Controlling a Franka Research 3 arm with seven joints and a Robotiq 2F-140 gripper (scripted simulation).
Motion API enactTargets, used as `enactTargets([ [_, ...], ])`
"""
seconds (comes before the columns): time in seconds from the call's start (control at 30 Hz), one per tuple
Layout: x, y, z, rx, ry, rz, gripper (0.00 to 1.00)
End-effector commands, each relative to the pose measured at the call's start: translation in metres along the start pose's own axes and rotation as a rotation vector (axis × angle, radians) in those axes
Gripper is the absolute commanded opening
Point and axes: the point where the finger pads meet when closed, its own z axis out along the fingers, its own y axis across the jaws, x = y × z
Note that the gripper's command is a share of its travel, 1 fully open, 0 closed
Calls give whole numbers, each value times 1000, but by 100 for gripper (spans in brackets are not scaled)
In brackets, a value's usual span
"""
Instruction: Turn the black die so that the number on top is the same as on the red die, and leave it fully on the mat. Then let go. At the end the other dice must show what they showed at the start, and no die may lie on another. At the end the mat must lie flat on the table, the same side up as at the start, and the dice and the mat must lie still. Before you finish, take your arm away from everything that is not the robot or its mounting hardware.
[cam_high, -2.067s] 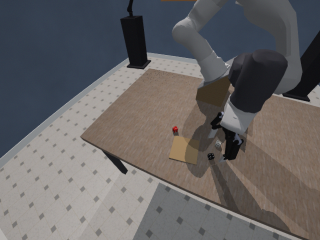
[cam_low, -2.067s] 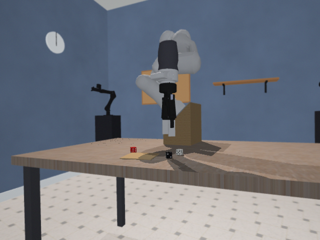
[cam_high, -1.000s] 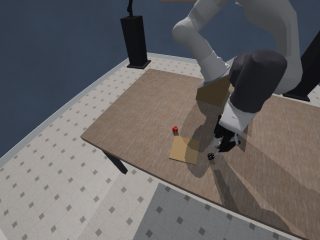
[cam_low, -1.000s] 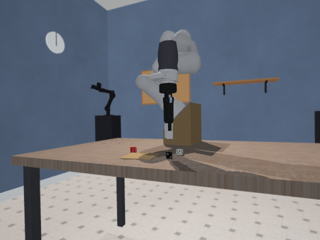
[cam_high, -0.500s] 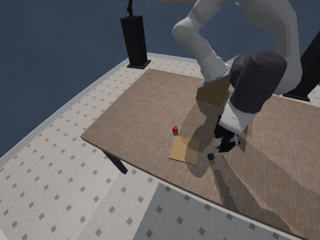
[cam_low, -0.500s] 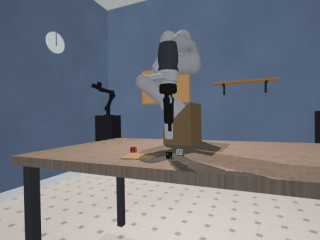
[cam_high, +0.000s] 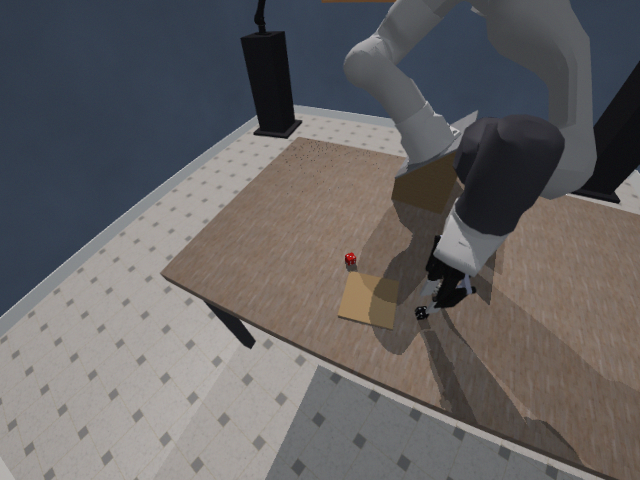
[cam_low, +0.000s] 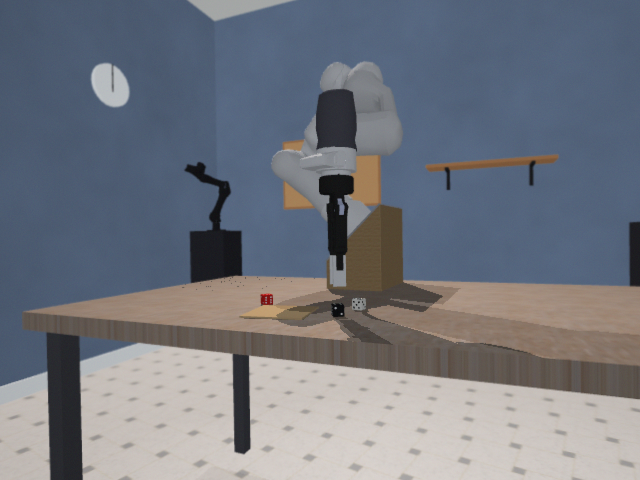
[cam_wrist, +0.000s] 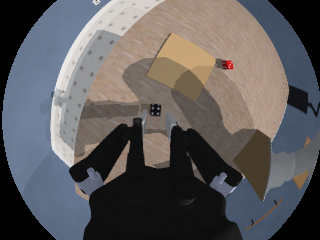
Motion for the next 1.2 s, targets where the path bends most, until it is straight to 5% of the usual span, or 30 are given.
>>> enactTargets([
  [0.0,0,-2,6,5,0,-1,25],
  [1.17,0,-2,33,5,0,-1,25],
])
